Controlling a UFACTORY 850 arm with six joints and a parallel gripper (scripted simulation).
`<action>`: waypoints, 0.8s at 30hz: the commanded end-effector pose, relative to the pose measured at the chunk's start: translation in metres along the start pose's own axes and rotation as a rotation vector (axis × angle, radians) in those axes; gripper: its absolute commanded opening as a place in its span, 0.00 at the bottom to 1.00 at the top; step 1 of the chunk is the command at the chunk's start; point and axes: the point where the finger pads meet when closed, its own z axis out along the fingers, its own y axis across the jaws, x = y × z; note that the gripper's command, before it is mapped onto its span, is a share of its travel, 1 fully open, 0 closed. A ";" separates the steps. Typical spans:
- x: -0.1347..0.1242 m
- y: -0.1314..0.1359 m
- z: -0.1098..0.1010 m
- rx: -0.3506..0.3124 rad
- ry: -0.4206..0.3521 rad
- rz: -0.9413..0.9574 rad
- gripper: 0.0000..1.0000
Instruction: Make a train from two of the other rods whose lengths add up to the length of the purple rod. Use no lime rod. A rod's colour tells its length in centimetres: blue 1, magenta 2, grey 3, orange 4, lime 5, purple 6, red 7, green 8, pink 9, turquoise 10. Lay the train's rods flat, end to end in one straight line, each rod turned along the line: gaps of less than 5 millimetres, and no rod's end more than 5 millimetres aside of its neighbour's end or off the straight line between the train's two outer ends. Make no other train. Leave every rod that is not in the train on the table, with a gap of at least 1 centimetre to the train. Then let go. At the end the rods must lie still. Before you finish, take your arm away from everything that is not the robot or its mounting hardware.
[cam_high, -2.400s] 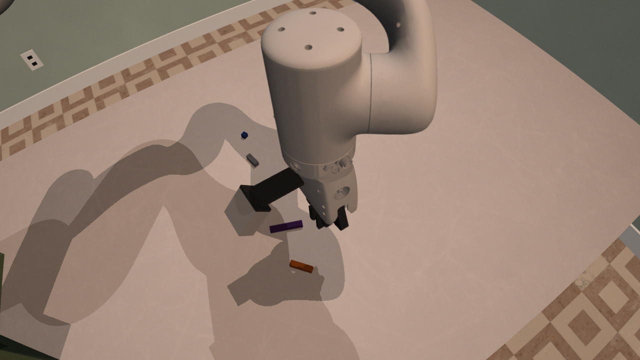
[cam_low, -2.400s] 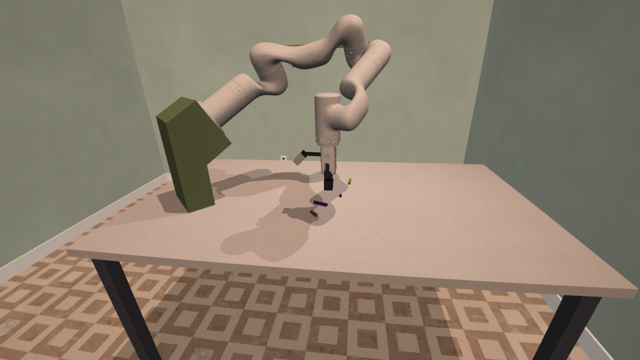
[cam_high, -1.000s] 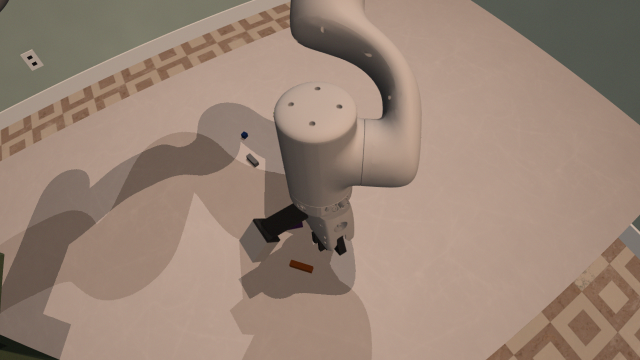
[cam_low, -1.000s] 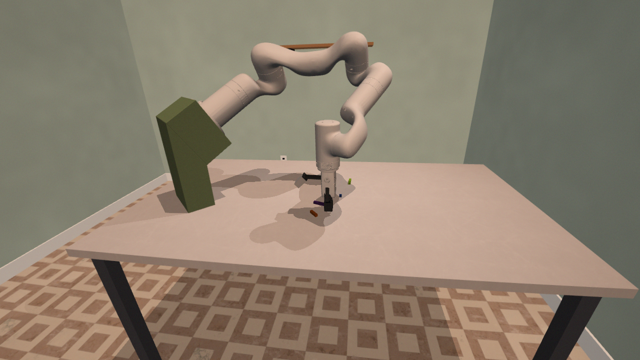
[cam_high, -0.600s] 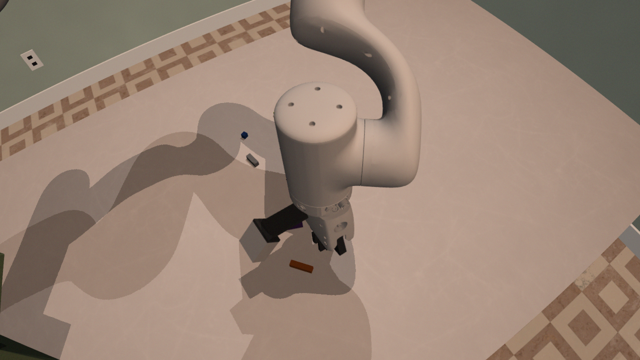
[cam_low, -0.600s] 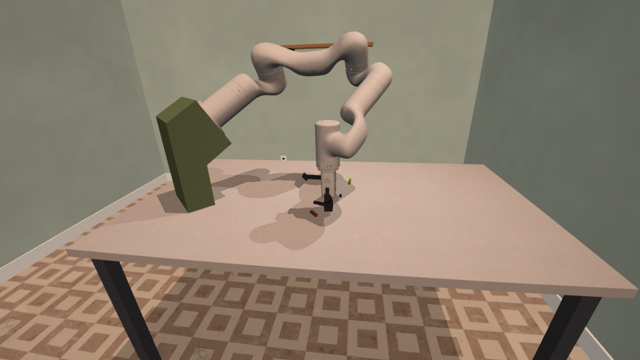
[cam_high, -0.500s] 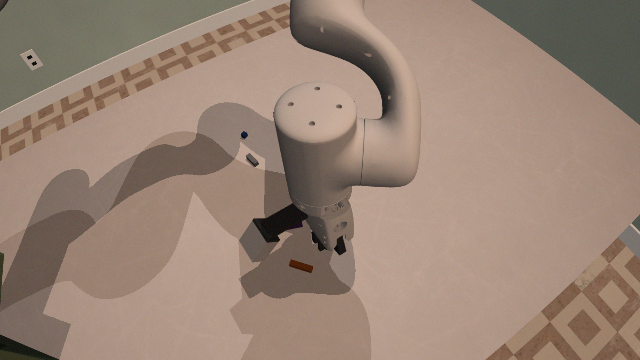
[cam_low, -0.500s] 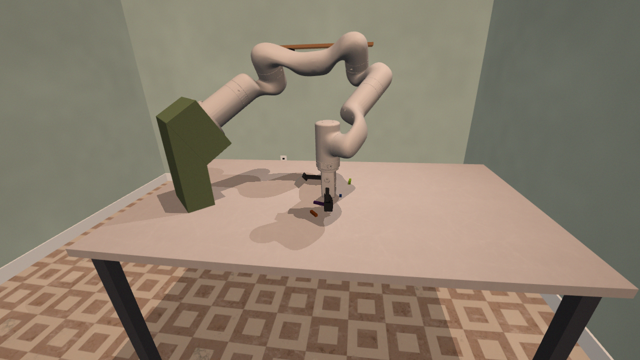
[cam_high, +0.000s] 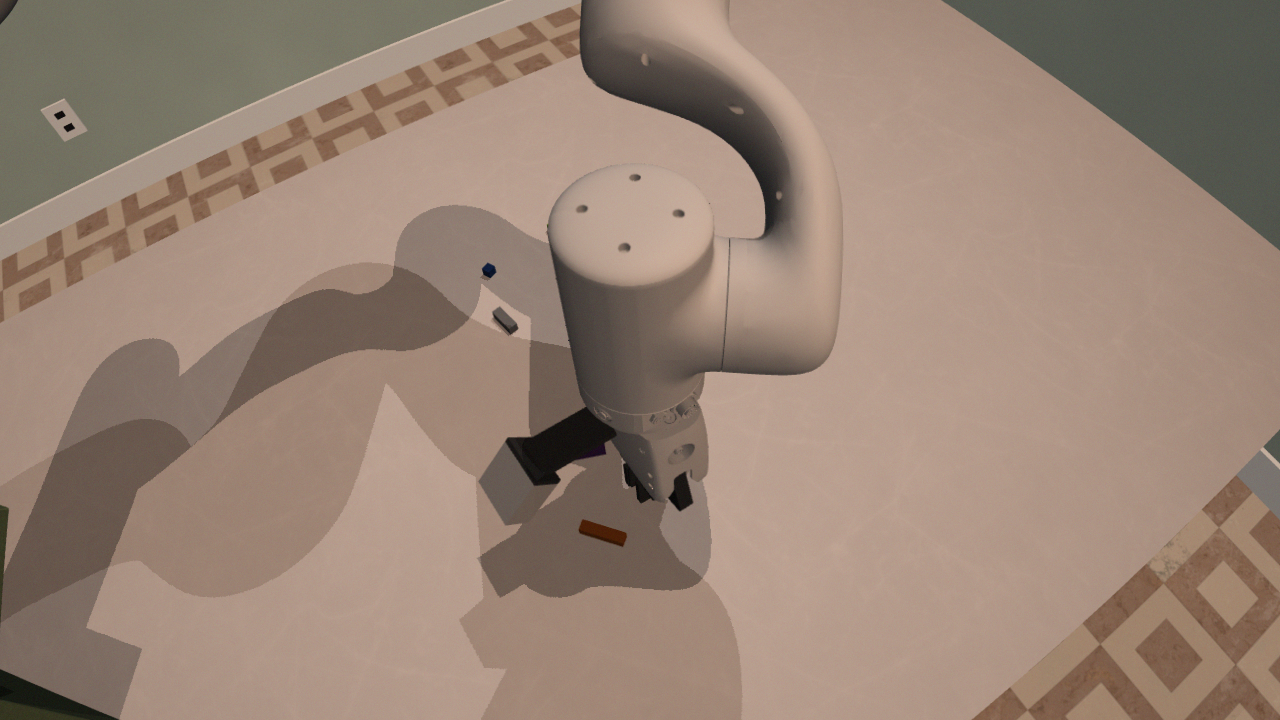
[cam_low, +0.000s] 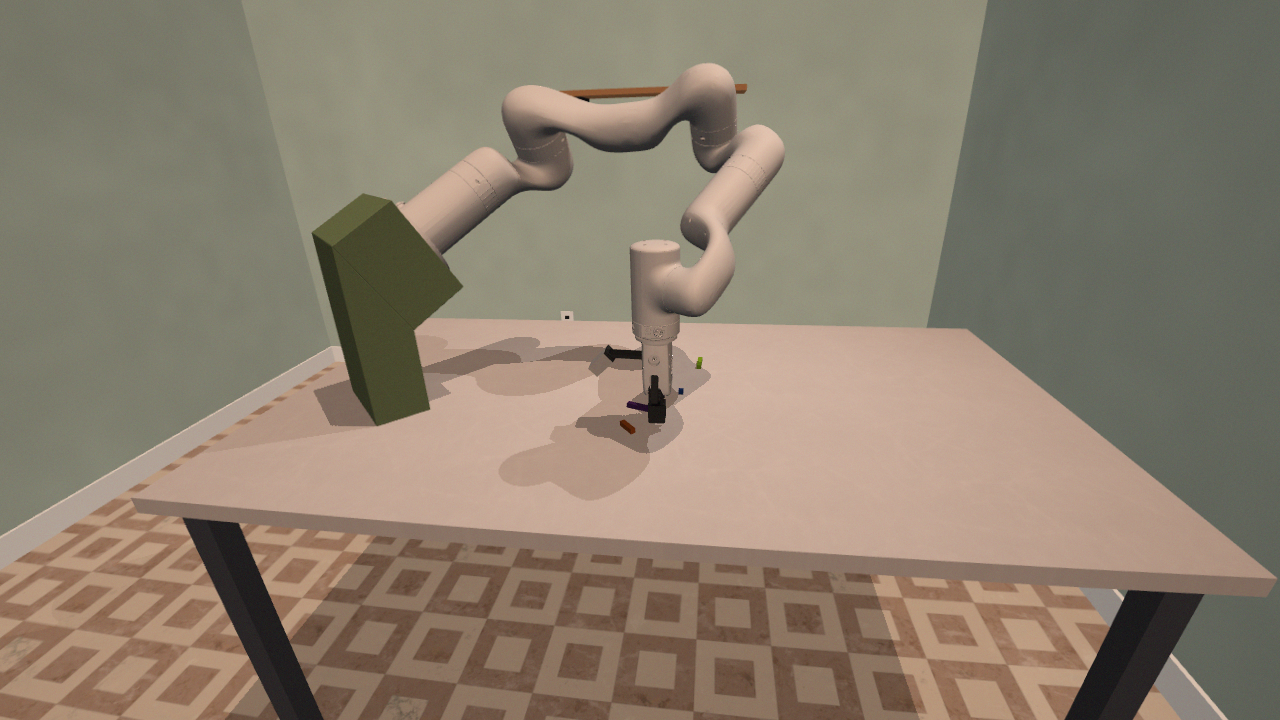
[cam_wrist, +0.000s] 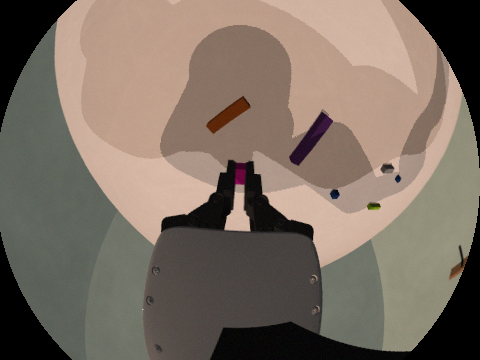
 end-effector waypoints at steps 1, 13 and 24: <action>0.000 0.000 0.000 0.001 -0.001 0.000 0.04; 0.000 0.000 0.004 0.001 -0.001 0.000 0.04; 0.000 0.000 0.011 0.001 -0.001 0.000 0.04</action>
